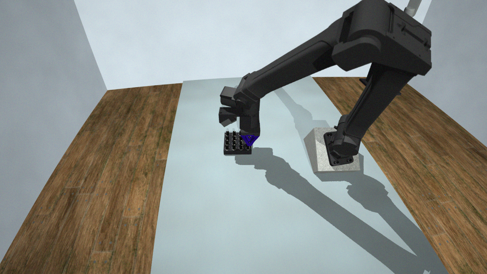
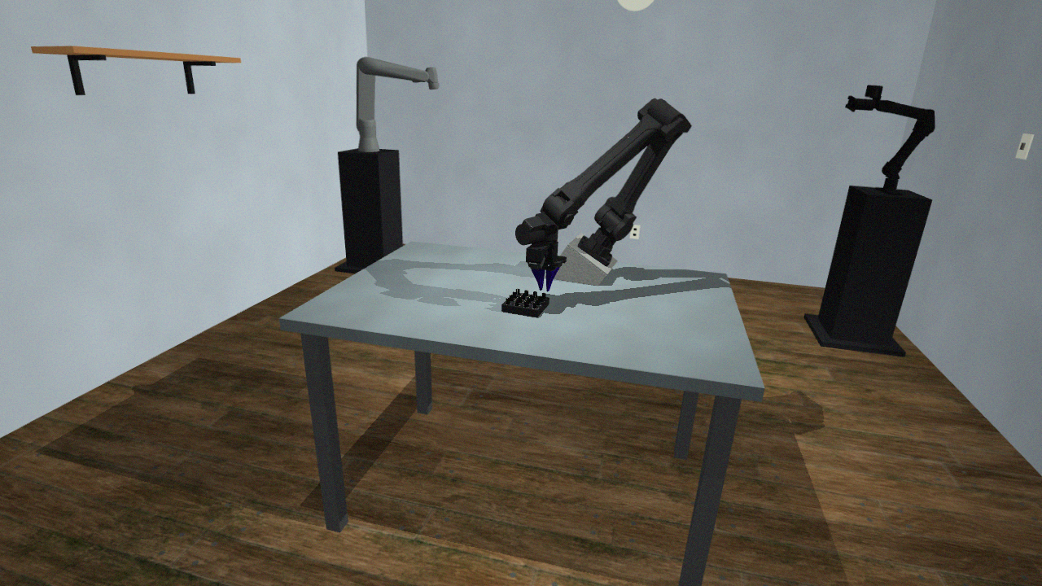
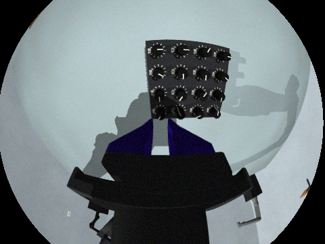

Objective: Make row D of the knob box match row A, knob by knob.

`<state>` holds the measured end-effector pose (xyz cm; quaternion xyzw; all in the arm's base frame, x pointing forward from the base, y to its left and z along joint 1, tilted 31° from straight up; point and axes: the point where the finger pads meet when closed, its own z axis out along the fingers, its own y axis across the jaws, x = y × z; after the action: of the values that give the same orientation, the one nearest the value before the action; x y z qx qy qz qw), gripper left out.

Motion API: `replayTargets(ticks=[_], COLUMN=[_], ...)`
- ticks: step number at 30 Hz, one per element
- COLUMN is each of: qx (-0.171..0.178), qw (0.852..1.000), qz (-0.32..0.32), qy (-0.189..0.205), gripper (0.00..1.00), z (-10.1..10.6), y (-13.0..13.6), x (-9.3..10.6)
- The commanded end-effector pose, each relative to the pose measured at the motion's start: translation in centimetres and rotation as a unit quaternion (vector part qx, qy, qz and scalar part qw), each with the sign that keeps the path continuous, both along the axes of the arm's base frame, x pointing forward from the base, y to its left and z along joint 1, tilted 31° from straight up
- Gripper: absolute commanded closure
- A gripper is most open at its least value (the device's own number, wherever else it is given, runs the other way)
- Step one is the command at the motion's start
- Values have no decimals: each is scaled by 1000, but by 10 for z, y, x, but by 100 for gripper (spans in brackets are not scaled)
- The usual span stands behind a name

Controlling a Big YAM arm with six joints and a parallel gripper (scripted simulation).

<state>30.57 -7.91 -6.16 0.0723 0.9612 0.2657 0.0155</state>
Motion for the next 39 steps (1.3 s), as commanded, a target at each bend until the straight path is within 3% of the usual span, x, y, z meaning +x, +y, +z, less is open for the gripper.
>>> replayTargets(ticks=[1, 39], qx=[-3, 1], qw=[1000, 1000], qz=[1, 1], qy=[-7, -1], gripper=[80, 80], z=[0, -14], y=[-4, 9], x=[10, 5])
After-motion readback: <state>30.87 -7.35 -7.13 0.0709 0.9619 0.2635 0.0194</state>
